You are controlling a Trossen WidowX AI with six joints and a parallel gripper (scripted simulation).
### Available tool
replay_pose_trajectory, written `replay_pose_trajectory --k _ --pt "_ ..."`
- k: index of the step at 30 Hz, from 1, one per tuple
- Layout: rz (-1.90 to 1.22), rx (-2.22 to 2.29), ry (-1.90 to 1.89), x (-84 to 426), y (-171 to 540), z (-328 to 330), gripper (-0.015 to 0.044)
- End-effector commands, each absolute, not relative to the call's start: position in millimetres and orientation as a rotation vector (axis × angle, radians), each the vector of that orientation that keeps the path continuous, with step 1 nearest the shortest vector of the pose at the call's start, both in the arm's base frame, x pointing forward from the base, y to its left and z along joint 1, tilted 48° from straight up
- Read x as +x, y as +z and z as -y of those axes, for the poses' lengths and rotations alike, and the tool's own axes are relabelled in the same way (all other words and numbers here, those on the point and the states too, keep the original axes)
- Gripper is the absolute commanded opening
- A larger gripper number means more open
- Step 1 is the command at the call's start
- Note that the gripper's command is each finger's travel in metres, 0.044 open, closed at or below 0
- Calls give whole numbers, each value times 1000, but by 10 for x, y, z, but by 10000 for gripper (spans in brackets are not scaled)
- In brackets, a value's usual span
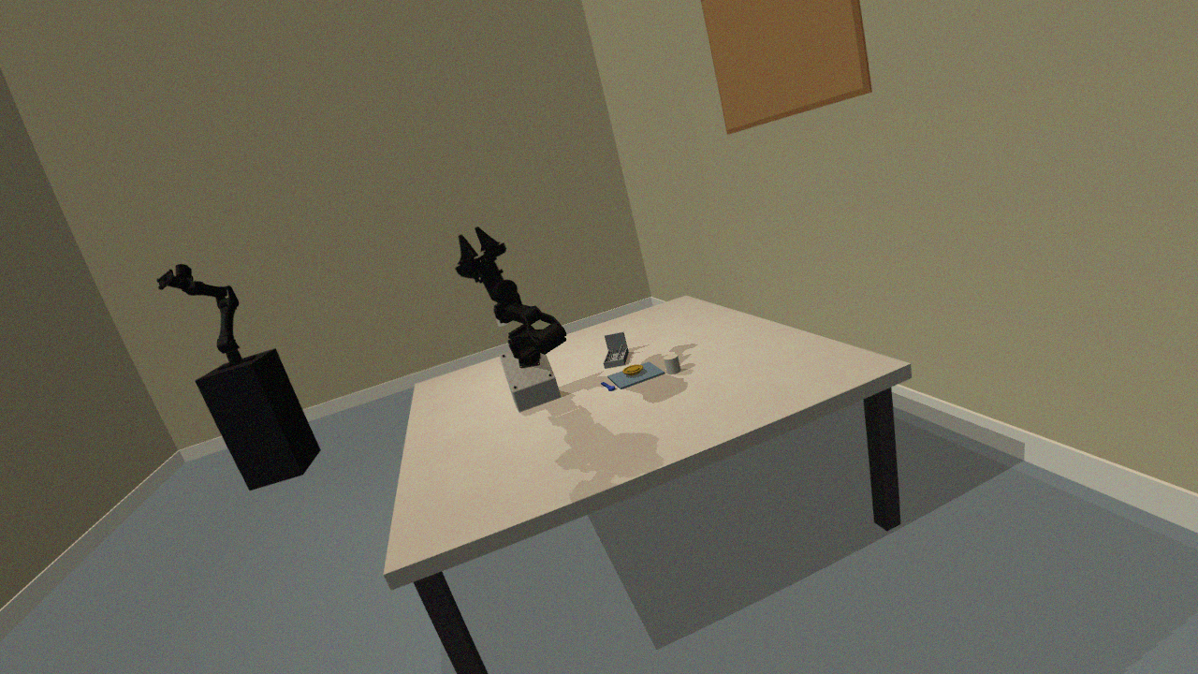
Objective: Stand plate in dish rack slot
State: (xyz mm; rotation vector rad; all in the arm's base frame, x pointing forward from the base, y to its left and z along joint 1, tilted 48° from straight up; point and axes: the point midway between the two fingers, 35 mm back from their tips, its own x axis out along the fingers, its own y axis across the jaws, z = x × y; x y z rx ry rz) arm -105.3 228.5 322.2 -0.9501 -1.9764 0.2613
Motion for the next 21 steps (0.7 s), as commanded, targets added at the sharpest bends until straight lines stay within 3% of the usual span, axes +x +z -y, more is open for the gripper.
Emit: replay_pose_trajectory --k 1,21 --pt "1974 -953 266 -1049 3219 -2295 400" --pt "1634 -1241 645 -393 2780 -3086 400"
